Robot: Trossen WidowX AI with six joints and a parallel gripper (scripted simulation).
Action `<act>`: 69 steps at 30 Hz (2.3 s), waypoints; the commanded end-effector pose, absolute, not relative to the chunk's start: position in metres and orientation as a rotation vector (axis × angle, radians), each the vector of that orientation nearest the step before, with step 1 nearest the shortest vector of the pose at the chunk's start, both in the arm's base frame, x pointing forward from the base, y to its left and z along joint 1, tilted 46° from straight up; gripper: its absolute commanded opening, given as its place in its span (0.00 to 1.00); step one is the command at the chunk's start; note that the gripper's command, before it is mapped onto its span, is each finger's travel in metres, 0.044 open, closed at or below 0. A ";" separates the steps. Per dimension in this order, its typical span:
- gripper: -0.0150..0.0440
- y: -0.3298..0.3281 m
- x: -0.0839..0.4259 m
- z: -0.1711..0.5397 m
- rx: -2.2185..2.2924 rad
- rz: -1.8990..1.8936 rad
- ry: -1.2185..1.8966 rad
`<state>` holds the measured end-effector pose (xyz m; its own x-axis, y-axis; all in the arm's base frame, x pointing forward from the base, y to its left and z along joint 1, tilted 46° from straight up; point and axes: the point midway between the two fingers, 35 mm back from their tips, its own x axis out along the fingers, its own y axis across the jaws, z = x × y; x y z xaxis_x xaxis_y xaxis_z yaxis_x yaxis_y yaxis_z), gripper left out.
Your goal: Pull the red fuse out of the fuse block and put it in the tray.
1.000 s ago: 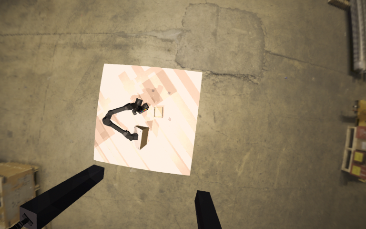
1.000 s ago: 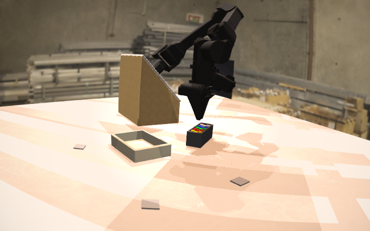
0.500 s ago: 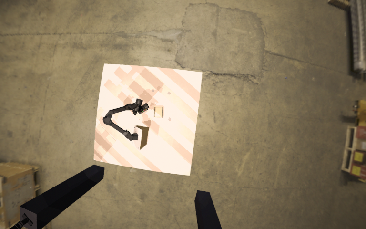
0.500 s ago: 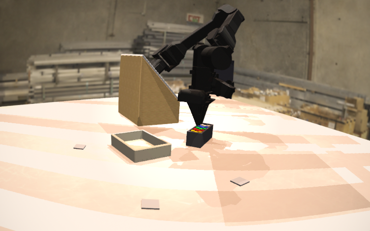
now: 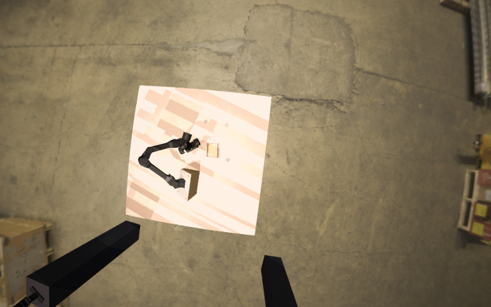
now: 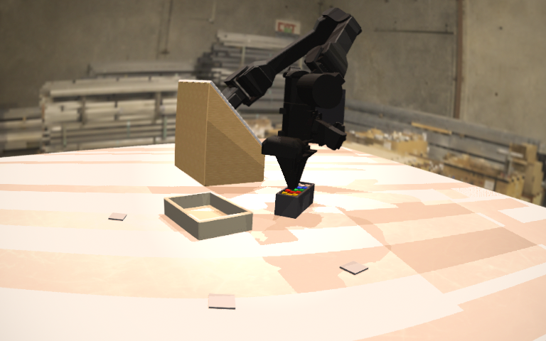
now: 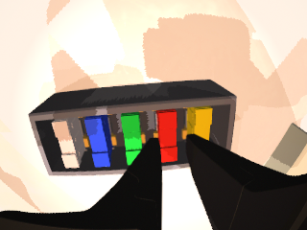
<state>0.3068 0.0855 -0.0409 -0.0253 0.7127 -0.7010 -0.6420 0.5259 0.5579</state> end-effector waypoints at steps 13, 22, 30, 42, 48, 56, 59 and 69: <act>0.37 0.093 0.306 -0.047 0.082 1.085 1.173; 0.37 0.094 0.306 -0.048 0.082 1.085 1.173; 0.28 0.093 0.306 -0.048 0.076 1.083 1.173; 0.25 0.091 0.307 -0.046 0.076 1.083 1.173; 0.25 0.088 0.307 -0.044 0.076 1.083 1.173; 0.25 0.086 0.307 -0.041 0.076 1.083 1.173; 0.25 0.085 0.307 -0.040 0.076 1.083 1.173; 0.25 0.081 0.308 -0.037 0.077 1.083 1.174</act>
<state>0.3077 0.0823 -0.0378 -0.0242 0.7154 -0.6983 -0.6381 0.5266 0.5617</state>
